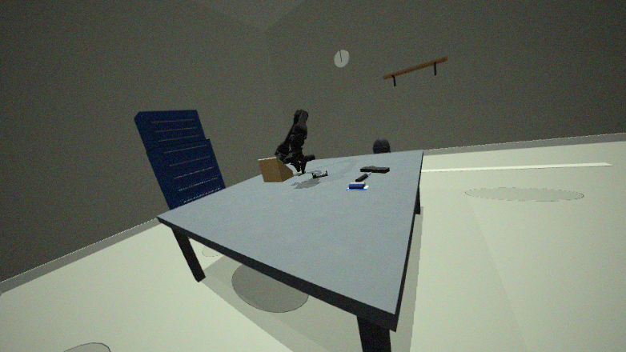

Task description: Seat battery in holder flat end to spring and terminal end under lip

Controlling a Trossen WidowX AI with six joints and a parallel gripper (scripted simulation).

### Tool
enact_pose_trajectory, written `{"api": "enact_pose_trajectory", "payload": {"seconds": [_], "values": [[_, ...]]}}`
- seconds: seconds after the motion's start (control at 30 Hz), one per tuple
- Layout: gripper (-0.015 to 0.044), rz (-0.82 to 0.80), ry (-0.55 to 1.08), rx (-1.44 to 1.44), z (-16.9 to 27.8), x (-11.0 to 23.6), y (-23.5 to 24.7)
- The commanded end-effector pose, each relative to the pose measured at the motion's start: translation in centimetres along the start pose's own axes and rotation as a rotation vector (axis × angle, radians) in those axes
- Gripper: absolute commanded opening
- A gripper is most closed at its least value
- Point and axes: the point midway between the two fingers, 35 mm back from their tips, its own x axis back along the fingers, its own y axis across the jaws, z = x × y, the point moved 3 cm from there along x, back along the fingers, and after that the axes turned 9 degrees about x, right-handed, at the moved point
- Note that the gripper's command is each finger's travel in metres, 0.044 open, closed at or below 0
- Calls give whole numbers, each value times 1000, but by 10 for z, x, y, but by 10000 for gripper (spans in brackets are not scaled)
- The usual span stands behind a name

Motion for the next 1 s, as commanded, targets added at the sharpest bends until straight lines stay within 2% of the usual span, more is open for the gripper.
{"api": "enact_pose_trajectory", "payload": {"seconds": [0.0,0.7,0.97], "values": [[67,1,4,-129,17,3,9],[67,-2,8,-876,121,17,50],[67,-8,6,-1000,140,18,52]]}}
